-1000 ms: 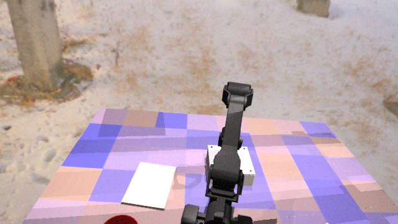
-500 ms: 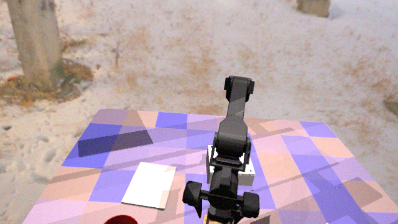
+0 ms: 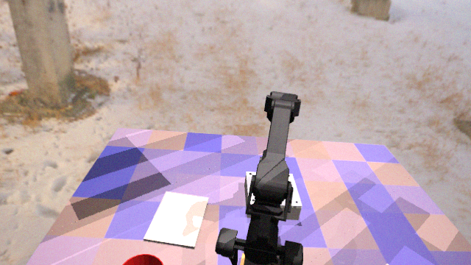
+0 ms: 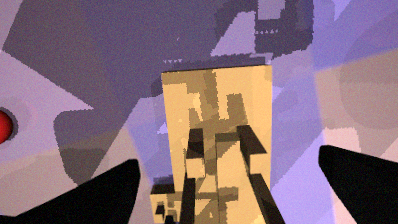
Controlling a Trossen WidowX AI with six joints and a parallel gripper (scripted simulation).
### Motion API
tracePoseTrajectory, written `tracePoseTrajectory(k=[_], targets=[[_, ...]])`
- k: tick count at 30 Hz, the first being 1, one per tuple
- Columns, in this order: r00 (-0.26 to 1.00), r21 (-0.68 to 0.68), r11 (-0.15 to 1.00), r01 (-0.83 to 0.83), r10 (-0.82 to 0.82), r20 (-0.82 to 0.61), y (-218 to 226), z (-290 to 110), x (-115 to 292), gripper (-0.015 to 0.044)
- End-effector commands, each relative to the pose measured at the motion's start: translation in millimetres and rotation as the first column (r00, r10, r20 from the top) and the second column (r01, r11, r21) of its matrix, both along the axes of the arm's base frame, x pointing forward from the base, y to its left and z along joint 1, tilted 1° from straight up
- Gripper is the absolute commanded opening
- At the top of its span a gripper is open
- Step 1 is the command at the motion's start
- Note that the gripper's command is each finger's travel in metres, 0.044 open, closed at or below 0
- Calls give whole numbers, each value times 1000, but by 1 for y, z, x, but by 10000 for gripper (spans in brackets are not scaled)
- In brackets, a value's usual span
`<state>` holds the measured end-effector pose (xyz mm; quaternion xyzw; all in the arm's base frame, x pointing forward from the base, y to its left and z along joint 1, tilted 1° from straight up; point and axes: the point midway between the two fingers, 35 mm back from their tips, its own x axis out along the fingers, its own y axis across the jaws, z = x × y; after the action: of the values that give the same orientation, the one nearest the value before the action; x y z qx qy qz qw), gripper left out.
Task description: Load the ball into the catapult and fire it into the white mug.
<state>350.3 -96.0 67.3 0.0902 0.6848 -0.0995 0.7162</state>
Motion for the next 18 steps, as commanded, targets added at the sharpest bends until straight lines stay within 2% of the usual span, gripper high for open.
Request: tracePoseTrajectory(k=[1,18], targets=[[1000,0,1000,4,-4,-9,0,-8,-2,440],[1000,0,1000,4,-4,-9,-1,-36,-1,440]])
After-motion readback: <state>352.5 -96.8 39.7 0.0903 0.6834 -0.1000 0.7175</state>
